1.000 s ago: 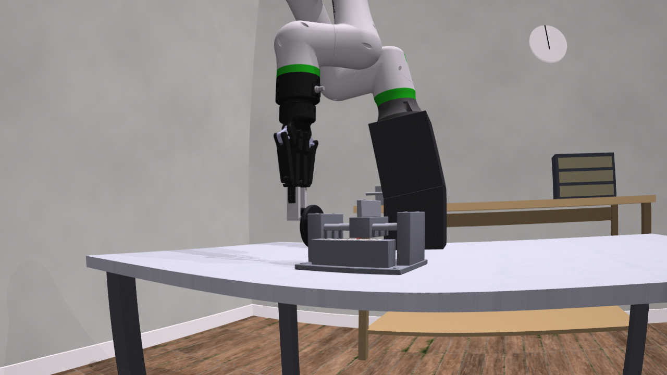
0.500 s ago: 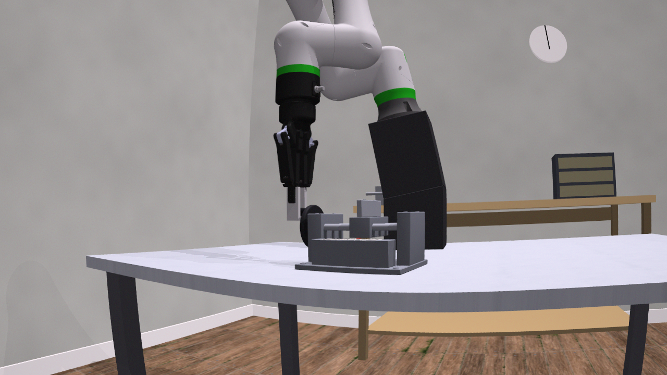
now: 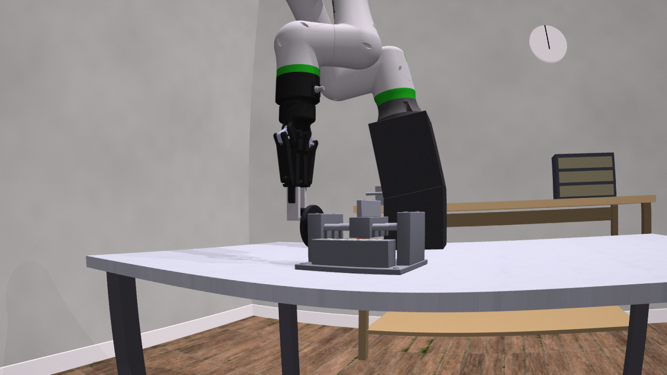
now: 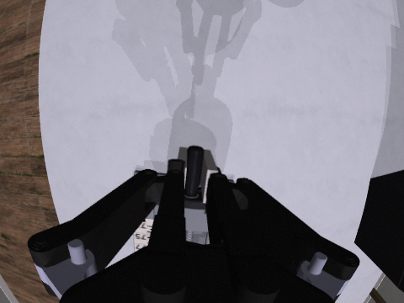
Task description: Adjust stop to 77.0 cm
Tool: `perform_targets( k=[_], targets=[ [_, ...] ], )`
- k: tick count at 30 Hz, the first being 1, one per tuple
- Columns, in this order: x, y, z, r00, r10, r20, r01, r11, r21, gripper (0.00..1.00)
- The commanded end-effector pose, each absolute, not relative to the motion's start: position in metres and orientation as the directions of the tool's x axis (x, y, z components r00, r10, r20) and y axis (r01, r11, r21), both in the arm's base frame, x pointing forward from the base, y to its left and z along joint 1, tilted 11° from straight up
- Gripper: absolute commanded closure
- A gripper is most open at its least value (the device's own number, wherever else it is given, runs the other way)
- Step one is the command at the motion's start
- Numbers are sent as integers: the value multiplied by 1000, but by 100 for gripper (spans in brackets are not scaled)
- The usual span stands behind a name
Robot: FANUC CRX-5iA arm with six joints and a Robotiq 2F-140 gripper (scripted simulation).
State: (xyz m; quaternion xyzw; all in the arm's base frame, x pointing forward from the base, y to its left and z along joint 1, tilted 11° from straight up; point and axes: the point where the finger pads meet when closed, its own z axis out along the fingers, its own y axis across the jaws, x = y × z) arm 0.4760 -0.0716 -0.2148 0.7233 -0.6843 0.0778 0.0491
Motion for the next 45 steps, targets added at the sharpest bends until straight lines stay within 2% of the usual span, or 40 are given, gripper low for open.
perform_targets(
  k=[1,45],
  targets=[
    [476,-72,-215,51,-982,180,-998,-59,-36,96],
    [491,-72,-222,51,-982,180,-998,-59,-36,96]
  ],
)
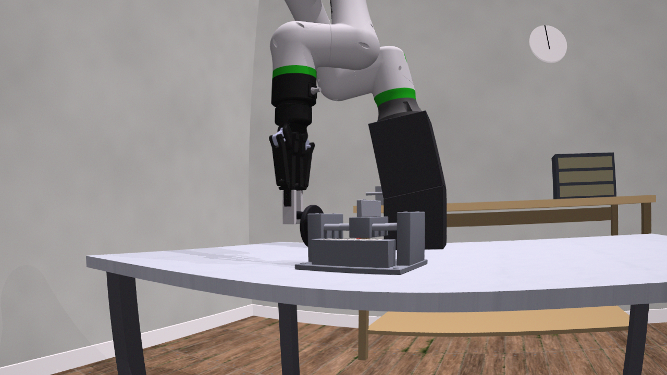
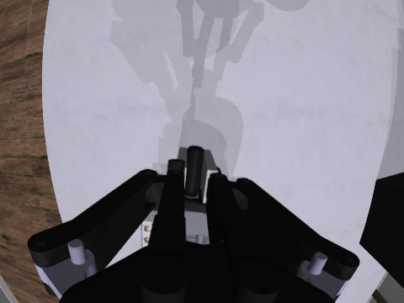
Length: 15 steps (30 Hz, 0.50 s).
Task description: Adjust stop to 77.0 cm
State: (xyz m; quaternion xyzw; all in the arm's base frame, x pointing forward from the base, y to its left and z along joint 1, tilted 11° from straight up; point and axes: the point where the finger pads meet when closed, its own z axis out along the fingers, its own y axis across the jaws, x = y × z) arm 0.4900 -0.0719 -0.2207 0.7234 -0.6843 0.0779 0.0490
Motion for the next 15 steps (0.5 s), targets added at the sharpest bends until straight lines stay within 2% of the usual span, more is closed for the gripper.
perform_targets(
  k=[1,15],
  targets=[
    [492,-72,-222,51,-982,180,-998,-59,-36,96],
    [500,-74,-237,51,-982,180,-998,-59,-36,96]
  ],
)
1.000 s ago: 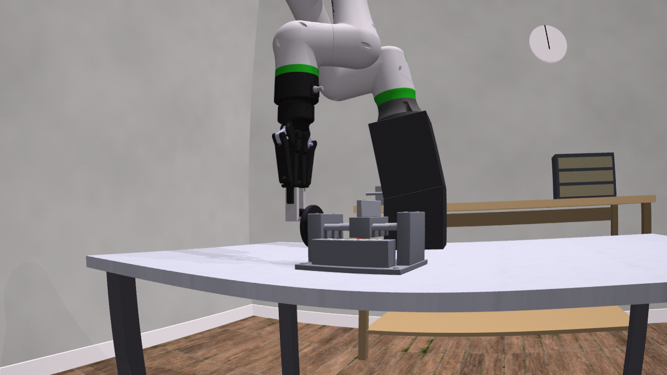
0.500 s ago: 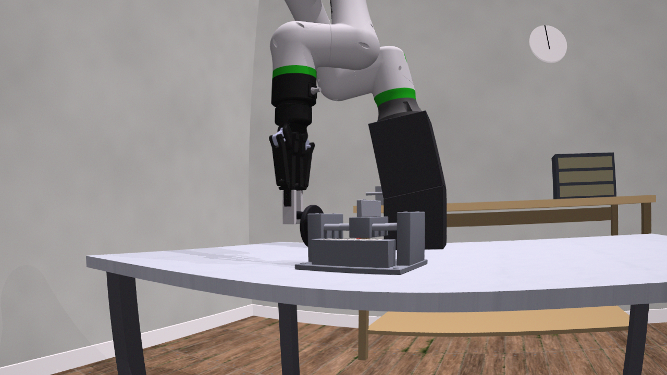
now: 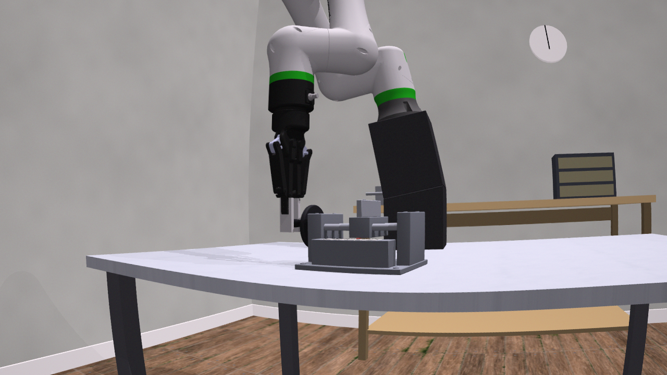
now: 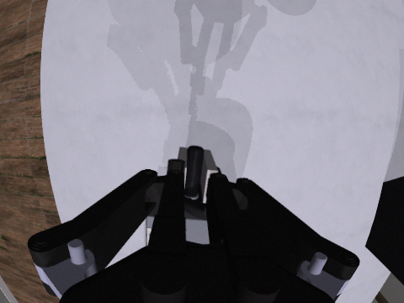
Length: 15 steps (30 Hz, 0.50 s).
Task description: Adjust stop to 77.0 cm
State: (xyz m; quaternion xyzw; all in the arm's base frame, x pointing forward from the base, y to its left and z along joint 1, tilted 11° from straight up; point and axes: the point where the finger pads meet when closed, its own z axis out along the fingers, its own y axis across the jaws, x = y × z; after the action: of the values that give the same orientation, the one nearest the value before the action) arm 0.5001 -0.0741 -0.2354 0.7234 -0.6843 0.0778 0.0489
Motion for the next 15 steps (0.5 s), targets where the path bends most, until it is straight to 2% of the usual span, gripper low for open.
perform_targets(
  k=[1,15],
  targets=[
    [501,-75,-239,51,-982,180,-998,-59,-36,96],
    [498,-78,-257,51,-982,180,-998,-59,-36,96]
  ],
)
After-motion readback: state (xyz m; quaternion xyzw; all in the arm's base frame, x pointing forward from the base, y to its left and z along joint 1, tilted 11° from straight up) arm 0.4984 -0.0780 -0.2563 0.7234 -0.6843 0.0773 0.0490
